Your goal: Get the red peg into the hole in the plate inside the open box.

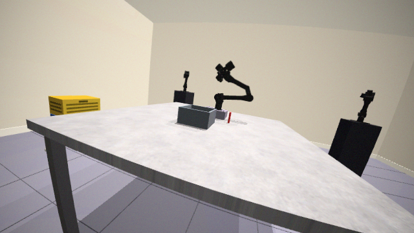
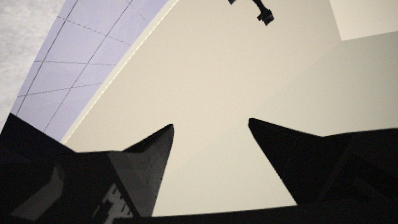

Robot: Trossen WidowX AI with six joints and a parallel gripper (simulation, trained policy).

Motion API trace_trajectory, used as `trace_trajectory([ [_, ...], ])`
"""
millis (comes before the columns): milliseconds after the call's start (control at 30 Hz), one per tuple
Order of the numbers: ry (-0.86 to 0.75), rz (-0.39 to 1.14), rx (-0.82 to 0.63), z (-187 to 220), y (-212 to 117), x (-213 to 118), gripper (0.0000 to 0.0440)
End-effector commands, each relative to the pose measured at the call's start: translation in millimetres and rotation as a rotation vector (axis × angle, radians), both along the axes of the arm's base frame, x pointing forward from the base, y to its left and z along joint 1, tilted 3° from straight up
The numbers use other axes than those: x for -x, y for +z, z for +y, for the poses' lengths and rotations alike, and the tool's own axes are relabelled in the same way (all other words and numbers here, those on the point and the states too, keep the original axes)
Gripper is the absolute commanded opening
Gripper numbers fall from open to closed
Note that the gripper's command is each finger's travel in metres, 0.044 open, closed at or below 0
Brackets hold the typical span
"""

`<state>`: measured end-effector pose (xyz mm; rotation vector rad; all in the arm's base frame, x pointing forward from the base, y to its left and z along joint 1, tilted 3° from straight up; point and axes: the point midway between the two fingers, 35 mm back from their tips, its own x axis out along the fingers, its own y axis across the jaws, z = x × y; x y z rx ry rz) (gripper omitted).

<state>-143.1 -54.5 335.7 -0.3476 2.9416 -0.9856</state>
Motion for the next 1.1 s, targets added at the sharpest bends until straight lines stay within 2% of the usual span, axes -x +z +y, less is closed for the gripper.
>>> trace_trajectory([
  [0, 0.015, 0.012, -0.029, -4, 0, -1, 0.0417],
  [67, 0.049, 0.035, -0.086, -13, 1, -4, 0.0440],
  [533, 0.300, 0.231, -0.456, -74, 2, -36, 0.0440],
  [1067, 0.576, 0.539, -0.831, -128, -7, -94, 0.0440],
])
